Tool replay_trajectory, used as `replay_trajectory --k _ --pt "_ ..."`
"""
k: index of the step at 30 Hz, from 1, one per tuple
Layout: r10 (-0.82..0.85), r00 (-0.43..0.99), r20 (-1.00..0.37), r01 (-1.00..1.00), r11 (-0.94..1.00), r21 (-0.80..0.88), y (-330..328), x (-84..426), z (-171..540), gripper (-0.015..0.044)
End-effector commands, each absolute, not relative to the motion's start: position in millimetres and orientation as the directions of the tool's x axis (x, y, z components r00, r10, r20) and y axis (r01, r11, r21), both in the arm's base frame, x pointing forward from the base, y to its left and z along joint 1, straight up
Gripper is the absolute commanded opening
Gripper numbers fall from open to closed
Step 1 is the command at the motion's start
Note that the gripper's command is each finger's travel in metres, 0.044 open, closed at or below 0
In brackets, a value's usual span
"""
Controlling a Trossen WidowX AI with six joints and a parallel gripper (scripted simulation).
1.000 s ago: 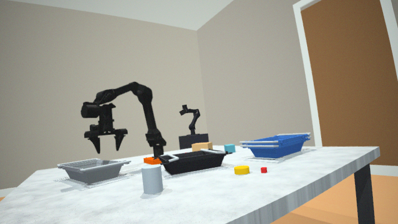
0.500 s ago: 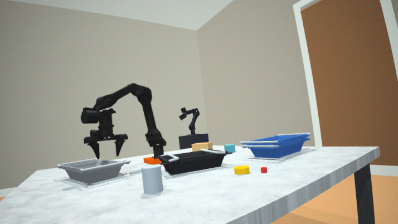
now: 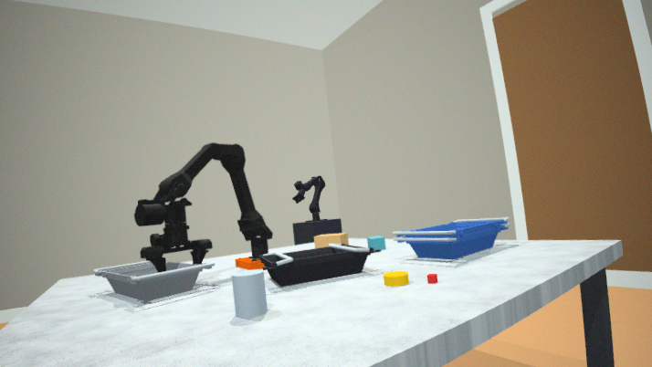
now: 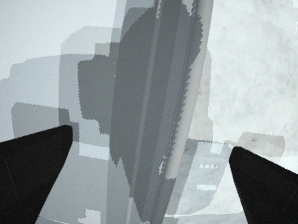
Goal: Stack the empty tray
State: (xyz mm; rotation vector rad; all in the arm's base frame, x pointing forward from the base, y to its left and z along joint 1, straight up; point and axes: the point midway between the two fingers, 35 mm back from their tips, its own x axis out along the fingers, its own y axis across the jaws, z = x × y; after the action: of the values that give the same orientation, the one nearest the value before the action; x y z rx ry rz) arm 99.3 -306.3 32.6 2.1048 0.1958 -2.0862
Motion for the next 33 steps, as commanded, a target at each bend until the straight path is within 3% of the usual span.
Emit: replay_trajectory --k 1,16,33 --pt "-0.03 0.01 -0.999 0.208 -0.978 0.031 -306.1 98.9 28.8 0.044" --pt "-0.03 0.01 -0.999 0.208 -0.978 0.031 -306.1 98.9 28.8 0.0235" --pt "-0.03 0.01 -0.999 0.208 -0.978 0.031 -306.1 98.9 28.8 0.0121"
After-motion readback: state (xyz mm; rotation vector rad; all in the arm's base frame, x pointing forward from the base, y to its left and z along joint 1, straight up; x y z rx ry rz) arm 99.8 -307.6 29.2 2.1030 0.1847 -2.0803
